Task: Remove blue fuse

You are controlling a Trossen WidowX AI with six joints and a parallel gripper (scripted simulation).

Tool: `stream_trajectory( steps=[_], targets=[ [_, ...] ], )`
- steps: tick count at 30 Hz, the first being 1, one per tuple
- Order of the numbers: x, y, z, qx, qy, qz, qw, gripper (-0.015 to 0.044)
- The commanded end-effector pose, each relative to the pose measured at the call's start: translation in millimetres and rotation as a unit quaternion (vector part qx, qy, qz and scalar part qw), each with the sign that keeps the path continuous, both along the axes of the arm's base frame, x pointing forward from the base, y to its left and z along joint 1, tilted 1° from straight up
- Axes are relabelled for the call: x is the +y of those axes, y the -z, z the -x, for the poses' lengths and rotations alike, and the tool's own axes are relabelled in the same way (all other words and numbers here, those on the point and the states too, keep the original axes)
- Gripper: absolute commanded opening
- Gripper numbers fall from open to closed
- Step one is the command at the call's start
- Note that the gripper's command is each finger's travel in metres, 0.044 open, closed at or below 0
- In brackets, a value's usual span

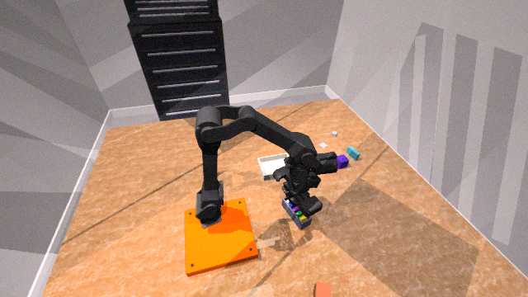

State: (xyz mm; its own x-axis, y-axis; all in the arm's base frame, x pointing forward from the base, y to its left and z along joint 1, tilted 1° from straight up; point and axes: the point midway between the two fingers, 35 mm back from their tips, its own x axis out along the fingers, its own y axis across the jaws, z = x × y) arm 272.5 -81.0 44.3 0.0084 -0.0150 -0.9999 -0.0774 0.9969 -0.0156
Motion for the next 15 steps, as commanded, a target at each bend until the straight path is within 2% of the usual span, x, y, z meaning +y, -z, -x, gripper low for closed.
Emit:
stream_trajectory(
  steps=[1,15],
  targets=[
    [0.0,-2.1,-0.1,0.000,0.000,0.000,1.000,0.0000],
    [0.0,-8.9,-0.4,0.000,0.000,0.000,1.000,0.0000]
  ],
)
